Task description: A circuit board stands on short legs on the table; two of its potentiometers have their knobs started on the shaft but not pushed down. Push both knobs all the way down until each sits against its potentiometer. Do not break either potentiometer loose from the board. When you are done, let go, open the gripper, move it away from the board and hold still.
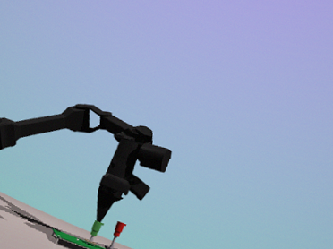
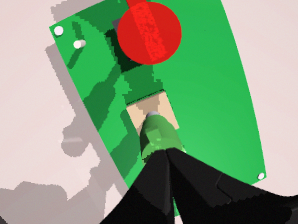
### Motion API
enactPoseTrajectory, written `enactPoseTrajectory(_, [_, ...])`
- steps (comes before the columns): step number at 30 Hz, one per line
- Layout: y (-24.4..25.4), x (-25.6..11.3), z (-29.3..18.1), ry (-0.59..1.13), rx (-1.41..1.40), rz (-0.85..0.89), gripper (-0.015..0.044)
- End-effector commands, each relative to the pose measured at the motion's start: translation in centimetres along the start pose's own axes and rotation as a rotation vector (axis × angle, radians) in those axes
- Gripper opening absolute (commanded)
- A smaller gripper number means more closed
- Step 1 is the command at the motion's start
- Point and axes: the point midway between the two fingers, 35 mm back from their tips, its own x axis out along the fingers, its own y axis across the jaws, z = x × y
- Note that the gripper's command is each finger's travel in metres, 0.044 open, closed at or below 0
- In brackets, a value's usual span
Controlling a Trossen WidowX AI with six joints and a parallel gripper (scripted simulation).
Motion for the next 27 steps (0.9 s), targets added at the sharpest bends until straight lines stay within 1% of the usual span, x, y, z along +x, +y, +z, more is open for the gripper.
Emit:
enactPoseTrajectory(1, [0.11, 0.12, 0.08, -0.002, 0.0, 0.003, 0.0])
enactPoseTrajectory(27, [0.12, 0.56, 0.08, -0.002, 0.0, 0.003, 0.0])
